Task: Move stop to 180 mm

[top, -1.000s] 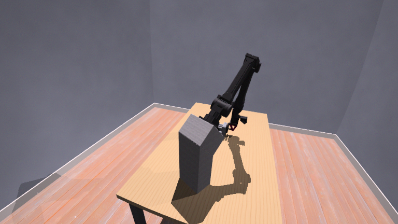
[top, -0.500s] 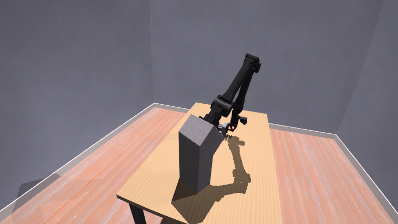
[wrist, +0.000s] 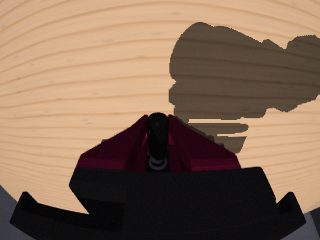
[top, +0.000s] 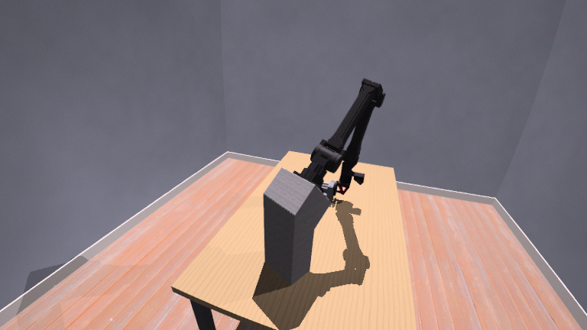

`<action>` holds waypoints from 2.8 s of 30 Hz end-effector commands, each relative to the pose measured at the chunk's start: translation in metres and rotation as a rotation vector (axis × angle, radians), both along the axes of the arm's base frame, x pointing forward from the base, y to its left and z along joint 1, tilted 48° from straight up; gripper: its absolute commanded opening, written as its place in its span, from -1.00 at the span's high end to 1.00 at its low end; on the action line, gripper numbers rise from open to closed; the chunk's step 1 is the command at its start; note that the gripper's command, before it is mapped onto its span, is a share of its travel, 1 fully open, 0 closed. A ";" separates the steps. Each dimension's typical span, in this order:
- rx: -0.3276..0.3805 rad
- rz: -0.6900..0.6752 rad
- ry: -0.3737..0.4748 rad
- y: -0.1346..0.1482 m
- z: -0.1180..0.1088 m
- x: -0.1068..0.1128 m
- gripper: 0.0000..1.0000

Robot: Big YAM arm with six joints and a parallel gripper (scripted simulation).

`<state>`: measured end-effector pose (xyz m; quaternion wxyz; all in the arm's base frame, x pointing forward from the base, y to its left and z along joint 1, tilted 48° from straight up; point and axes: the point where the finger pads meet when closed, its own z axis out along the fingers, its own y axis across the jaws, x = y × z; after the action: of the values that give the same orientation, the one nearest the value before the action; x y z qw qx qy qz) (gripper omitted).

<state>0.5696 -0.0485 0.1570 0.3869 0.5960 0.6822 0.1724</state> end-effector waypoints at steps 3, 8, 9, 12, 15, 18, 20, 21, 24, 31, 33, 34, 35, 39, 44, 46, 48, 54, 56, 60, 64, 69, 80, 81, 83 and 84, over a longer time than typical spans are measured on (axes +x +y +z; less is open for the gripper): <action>-0.009 -0.018 0.036 -0.015 -0.028 -0.006 0.87; -0.006 -0.022 0.055 -0.016 -0.034 -0.011 0.87; -0.007 -0.022 0.053 -0.016 -0.034 -0.010 0.87; -0.007 -0.022 0.049 -0.016 -0.033 -0.010 0.87; -0.009 -0.020 0.036 -0.017 -0.033 -0.010 0.87; -0.010 -0.018 0.036 -0.018 -0.038 -0.014 0.87; -0.010 -0.019 0.041 -0.019 -0.041 -0.017 0.87; -0.009 -0.019 0.045 -0.020 -0.043 -0.019 0.87; -0.007 -0.021 0.059 -0.020 -0.046 -0.022 0.87; -0.008 -0.021 0.050 -0.020 -0.046 -0.023 0.87; -0.008 -0.020 0.054 -0.020 -0.047 -0.026 0.87; -0.008 -0.020 0.055 -0.020 -0.047 -0.029 0.87; -0.009 -0.020 0.053 -0.020 -0.047 -0.030 0.87; -0.009 -0.021 0.039 -0.020 -0.039 -0.035 0.87; -0.007 -0.022 0.060 -0.021 -0.049 -0.038 0.87; -0.007 -0.022 0.058 -0.021 -0.048 -0.038 0.87; -0.009 -0.023 0.024 -0.020 -0.030 -0.040 0.87; -0.007 -0.025 0.021 -0.019 -0.026 -0.054 0.87; -0.007 -0.025 0.020 -0.019 -0.026 -0.056 0.87; -0.006 -0.026 0.030 -0.019 -0.030 -0.058 0.87; -0.004 -0.028 0.020 -0.018 -0.024 -0.059 0.87; 0.003 -0.017 0.017 -0.006 -0.013 -0.066 0.87; 0.003 -0.025 0.017 -0.006 -0.003 -0.074 0.87; 0.003 -0.022 0.017 -0.004 -0.002 -0.074 0.87; 0.003 -0.012 0.016 0.002 0.001 -0.073 0.87; 0.003 -0.008 0.014 0.004 0.005 -0.072 0.87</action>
<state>0.5089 -0.0503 0.1498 0.3839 0.5983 0.6827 0.1688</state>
